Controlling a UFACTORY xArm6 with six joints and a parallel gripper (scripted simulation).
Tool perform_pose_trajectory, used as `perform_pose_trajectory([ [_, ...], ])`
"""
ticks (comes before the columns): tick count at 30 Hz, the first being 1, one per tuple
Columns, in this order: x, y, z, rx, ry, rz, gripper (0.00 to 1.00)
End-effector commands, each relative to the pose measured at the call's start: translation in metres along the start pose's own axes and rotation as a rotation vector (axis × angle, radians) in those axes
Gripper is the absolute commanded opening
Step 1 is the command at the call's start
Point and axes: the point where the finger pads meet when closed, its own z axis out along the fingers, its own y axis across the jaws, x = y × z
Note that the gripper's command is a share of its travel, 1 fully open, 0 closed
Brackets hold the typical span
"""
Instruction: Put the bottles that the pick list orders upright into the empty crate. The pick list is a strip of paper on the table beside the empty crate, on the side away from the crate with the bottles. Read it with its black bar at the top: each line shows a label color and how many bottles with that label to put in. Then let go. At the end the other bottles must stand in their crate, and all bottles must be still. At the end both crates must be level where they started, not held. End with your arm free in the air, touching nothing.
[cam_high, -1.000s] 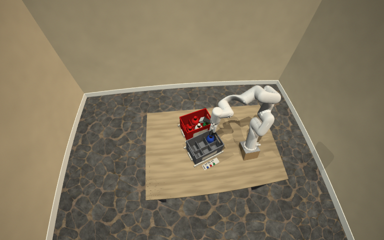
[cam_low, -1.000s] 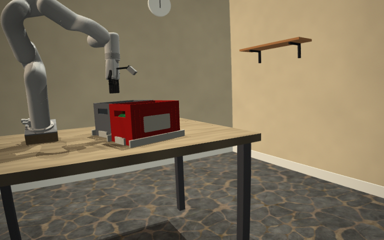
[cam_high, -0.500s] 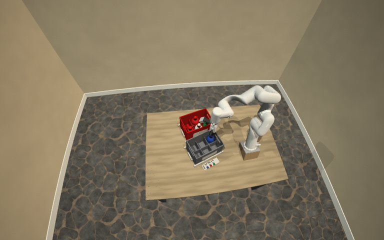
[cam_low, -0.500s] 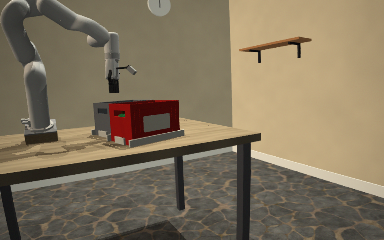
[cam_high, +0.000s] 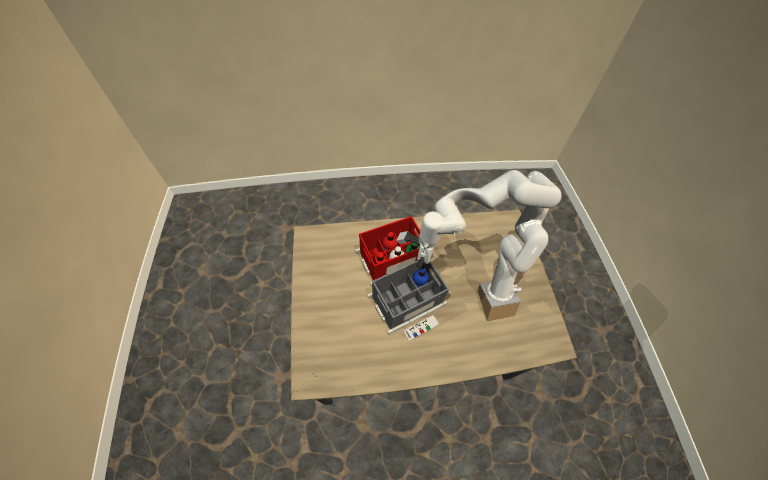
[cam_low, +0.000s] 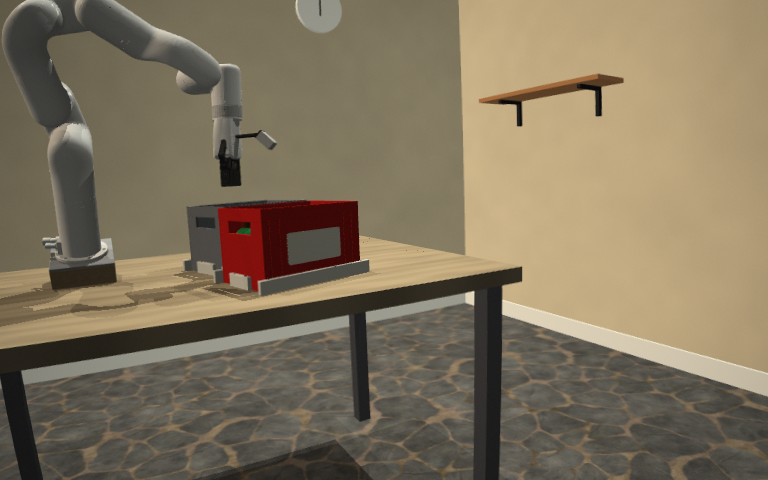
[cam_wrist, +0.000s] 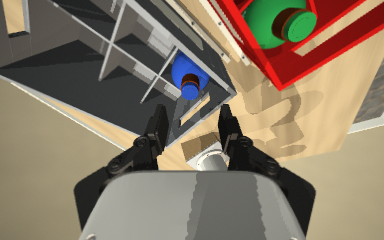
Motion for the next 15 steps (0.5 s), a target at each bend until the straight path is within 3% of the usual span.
perform_pose_trajectory([
  [1,0.020,0.012,-0.001,0.002,0.003,0.001,0.65],
  [15,0.071,0.044,-0.001,0.002,0.003,0.001,0.65],
])
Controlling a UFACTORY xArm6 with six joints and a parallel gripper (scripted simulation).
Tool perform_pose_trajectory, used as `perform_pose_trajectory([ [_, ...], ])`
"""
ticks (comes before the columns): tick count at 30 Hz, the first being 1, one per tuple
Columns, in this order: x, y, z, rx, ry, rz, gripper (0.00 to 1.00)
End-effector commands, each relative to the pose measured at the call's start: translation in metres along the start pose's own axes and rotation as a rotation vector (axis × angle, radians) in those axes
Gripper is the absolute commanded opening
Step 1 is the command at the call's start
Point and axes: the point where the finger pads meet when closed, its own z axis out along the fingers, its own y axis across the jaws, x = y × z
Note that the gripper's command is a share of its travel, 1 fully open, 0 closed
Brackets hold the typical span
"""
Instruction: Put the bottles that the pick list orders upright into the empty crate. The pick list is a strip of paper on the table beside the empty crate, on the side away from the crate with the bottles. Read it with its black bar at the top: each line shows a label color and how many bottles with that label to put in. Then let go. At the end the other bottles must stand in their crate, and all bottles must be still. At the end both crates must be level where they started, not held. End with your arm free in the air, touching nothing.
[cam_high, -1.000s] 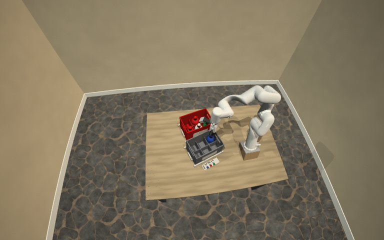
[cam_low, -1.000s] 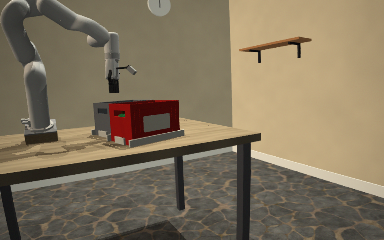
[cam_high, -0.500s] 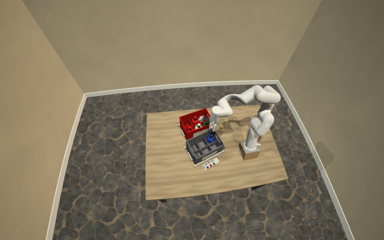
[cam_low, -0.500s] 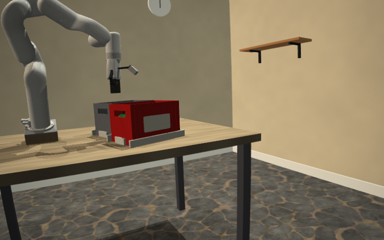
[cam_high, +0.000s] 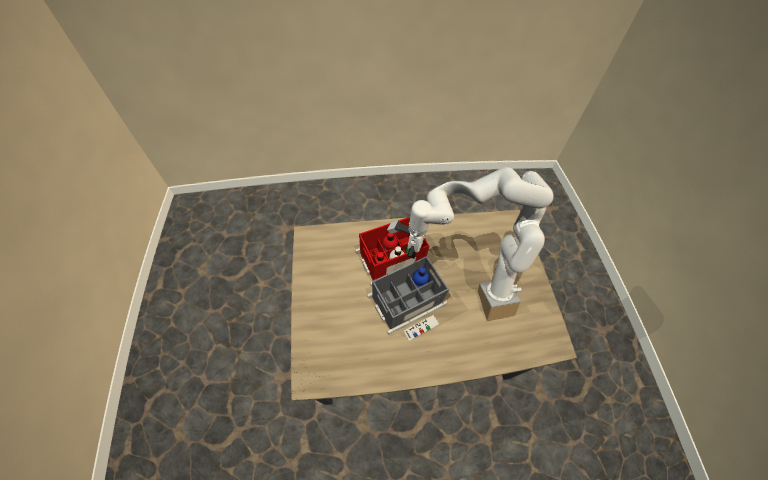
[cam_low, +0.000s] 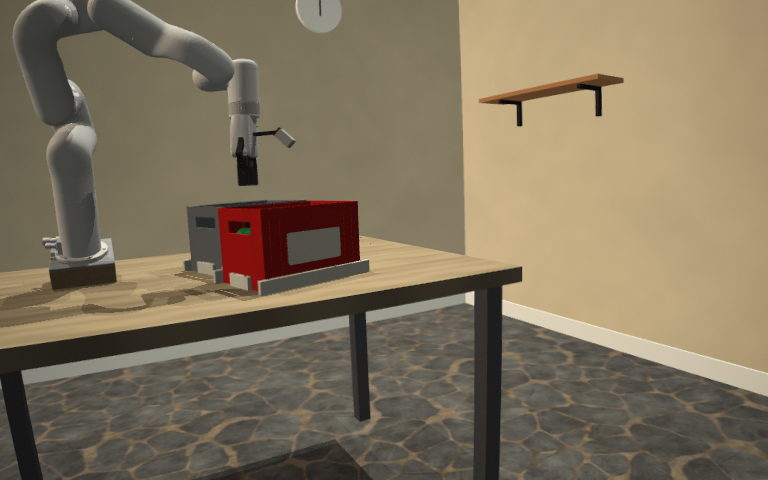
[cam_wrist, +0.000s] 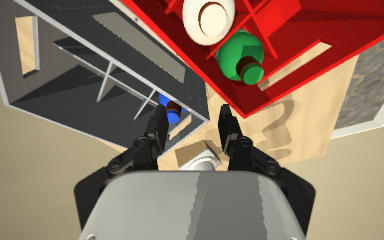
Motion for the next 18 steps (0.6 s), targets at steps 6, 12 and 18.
perform_pose_trajectory([
  [6,0.044,0.025,-0.001,0.002,0.002,0.000,0.65],
  [12,0.061,0.036,-0.001,0.002,0.002,0.000,0.65],
  [18,0.087,0.052,-0.001,0.002,0.003,0.000,0.65],
])
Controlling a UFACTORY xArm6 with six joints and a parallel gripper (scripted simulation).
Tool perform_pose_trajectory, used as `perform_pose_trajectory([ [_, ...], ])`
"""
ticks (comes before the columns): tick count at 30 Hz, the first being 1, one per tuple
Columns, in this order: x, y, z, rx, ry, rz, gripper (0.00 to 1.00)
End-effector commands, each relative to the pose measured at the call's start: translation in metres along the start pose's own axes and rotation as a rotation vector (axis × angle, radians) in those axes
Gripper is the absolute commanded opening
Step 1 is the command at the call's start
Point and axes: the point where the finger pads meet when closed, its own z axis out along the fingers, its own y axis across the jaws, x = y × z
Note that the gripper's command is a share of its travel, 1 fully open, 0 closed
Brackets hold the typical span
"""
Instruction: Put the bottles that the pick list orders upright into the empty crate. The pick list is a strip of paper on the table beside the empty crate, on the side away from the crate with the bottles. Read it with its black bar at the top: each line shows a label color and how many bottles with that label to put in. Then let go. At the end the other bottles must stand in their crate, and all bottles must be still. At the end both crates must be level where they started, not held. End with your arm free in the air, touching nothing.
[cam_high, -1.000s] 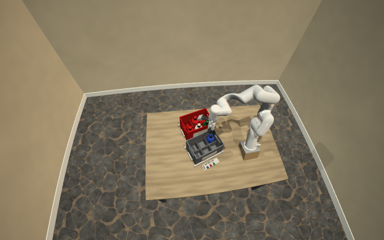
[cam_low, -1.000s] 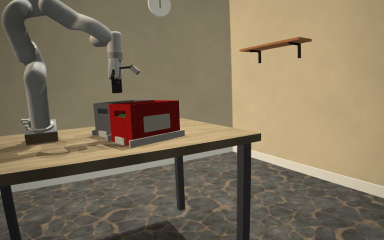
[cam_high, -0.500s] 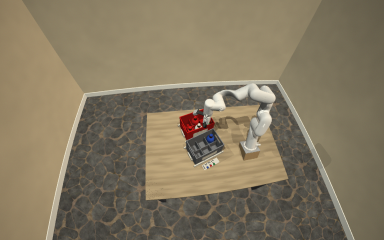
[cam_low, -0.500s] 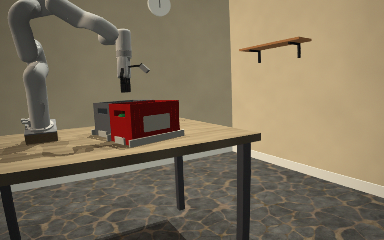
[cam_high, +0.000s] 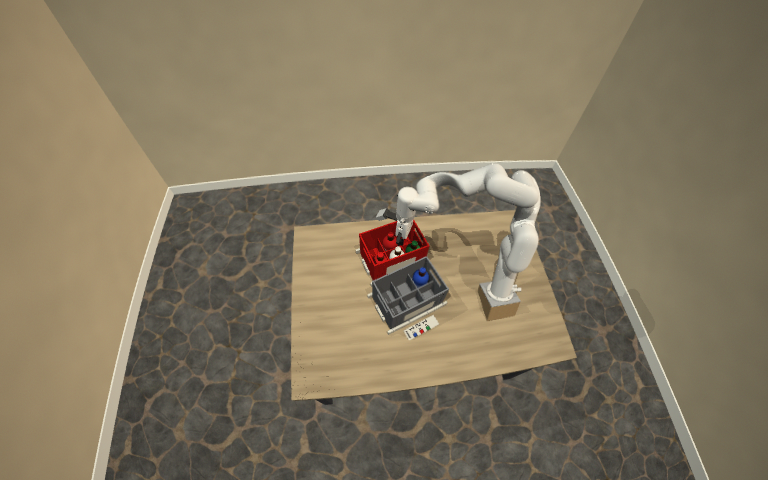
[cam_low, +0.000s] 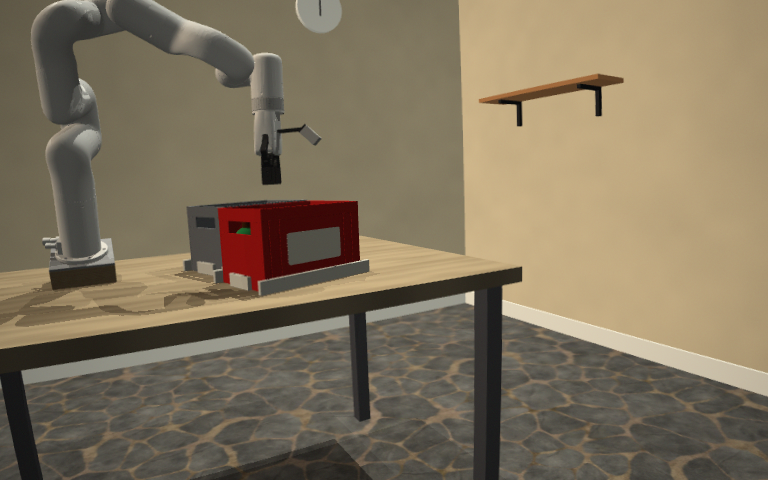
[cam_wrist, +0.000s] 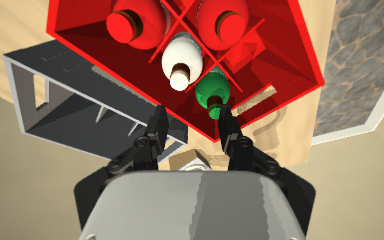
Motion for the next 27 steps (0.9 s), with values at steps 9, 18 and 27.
perform_pose_trajectory([
  [9,0.049,0.029,-0.002,0.001,0.002,0.000,0.65],
  [18,0.072,0.043,-0.002,0.001,0.002,0.000,0.65],
  [27,0.072,0.043,-0.002,0.001,0.002,0.000,0.65],
])
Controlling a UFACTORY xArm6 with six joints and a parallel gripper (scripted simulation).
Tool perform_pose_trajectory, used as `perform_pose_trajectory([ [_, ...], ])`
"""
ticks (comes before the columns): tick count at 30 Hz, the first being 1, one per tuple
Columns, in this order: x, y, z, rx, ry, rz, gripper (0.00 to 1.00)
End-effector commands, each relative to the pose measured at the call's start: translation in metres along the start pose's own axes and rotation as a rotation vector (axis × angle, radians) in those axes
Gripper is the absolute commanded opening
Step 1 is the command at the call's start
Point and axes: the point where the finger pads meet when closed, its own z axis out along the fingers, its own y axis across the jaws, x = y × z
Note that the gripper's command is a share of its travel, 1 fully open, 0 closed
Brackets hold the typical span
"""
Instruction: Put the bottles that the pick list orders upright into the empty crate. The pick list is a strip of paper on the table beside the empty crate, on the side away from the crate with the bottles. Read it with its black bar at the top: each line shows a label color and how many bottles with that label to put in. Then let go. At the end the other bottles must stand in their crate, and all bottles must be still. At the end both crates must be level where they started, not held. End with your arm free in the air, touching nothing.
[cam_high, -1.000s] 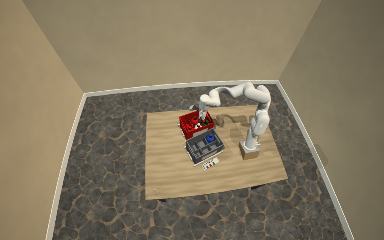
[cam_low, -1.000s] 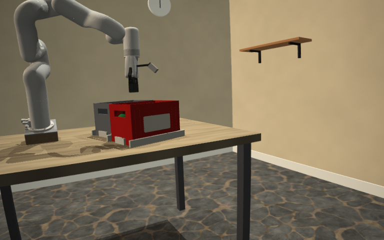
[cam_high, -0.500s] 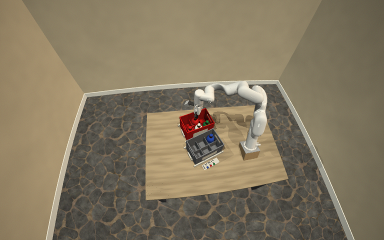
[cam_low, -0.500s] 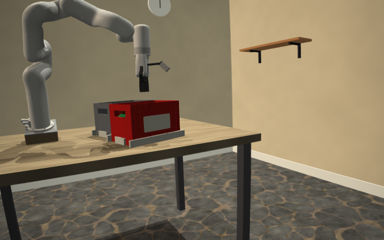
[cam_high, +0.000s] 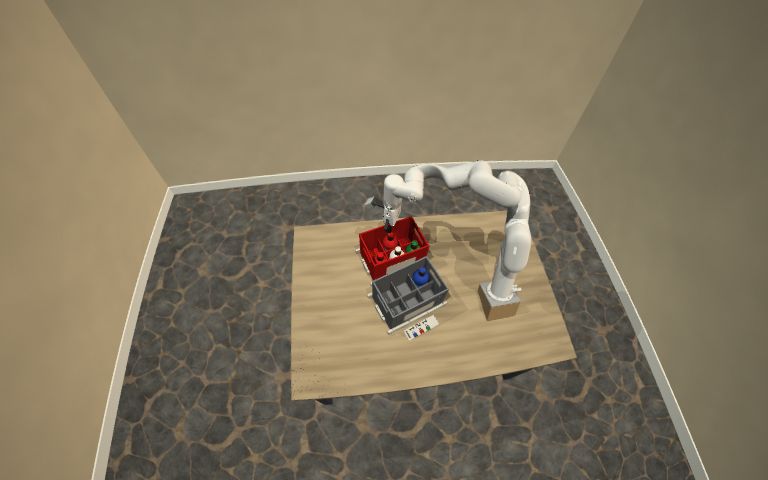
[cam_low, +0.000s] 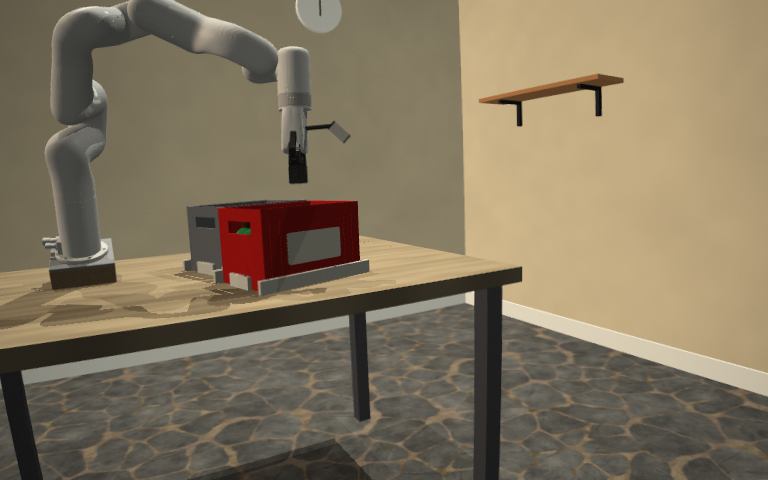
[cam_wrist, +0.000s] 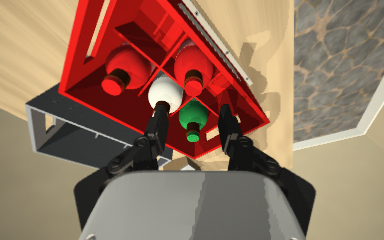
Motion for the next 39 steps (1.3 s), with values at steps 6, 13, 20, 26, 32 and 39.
perform_pose_trajectory([
  [6,0.002,0.000,0.002,0.001,0.005,0.001,0.65],
  [13,0.002,0.000,0.011,0.001,0.005,0.001,0.65],
  [20,0.002,0.000,0.018,0.001,0.005,0.001,0.65],
  [26,0.002,0.000,0.026,0.001,0.005,0.001,0.65],
  [32,0.002,0.000,0.033,0.001,0.005,0.001,0.65],
  [39,0.002,0.000,0.041,0.001,0.005,0.001,0.65],
])
